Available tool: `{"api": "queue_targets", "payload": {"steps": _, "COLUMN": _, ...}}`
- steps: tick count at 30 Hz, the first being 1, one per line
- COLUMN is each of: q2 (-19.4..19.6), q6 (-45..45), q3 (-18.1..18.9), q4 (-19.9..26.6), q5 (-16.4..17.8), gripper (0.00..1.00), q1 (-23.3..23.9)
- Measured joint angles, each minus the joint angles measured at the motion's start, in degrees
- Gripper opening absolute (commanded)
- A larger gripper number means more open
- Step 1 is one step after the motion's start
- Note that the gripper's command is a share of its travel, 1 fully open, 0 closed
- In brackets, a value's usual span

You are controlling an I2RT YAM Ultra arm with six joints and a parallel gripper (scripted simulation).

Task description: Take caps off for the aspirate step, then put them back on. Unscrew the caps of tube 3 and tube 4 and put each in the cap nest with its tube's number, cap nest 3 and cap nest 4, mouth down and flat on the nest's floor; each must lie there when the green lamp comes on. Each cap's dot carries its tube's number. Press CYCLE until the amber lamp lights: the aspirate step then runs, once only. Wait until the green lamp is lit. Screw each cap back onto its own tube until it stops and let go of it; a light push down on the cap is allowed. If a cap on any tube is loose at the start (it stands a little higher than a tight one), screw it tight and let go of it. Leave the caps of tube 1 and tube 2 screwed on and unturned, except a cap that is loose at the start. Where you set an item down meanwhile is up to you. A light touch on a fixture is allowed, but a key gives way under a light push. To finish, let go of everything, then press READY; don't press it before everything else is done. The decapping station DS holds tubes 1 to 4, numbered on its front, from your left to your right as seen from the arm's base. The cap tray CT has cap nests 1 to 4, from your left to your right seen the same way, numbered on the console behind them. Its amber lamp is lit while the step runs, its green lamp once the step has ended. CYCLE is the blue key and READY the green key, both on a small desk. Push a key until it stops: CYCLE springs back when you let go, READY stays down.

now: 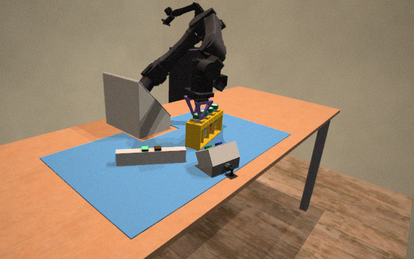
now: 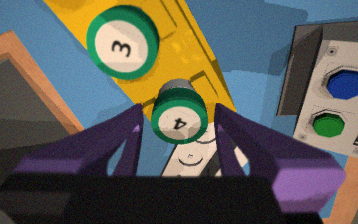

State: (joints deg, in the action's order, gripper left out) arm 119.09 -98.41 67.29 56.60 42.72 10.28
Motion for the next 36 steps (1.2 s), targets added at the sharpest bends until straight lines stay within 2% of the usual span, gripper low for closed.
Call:
{"api": "queue_targets", "payload": {"steps": 1, "q2": 0.00, "q6": -0.28, "q3": 0.00, "q4": 0.00, "q5": 0.00, "gripper": 0.00, "q1": -0.02}}
{"api": "queue_targets", "payload": {"steps": 18, "q2": 0.02, "q6": -0.13, "q3": 0.22, "q4": 0.13, "q5": 0.00, "gripper": 0.00, "q1": -0.07}}
{"api": "queue_targets", "payload": {"steps": 23, "q2": 0.02, "q6": 8.74, "q3": 0.24, "q4": 0.13, "q5": -0.02, "gripper": 0.00, "q1": -0.07}}
{"api": "queue_targets", "payload": {"steps": 36, "q2": 0.02, "q6": 39.65, "q3": 0.24, "q4": 0.13, "q5": -0.02, "gripper": 0.00, "q1": -0.09}}
